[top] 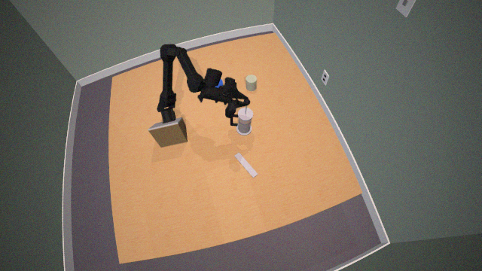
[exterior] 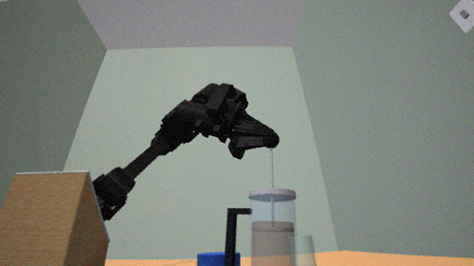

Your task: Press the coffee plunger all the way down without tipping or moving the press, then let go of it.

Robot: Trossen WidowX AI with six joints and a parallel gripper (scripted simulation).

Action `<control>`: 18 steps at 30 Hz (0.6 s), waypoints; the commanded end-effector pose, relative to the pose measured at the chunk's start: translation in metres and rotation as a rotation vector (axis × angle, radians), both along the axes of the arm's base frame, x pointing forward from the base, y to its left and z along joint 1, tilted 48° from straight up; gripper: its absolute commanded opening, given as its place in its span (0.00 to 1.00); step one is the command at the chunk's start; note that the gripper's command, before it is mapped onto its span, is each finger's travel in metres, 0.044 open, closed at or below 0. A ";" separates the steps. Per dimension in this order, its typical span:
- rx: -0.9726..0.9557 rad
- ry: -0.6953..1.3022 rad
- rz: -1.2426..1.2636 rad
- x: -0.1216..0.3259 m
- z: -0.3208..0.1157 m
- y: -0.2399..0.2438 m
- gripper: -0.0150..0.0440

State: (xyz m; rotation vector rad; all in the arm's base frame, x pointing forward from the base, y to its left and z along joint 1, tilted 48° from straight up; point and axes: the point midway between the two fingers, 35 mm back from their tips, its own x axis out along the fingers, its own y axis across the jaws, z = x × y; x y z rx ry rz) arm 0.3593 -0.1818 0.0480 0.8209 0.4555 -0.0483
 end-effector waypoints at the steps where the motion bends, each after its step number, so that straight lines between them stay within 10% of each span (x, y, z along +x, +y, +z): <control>1: 0.054 0.057 0.034 -0.004 -0.026 0.024 0.47; 18: 0.057 0.051 0.033 0.005 -0.043 0.045 0.47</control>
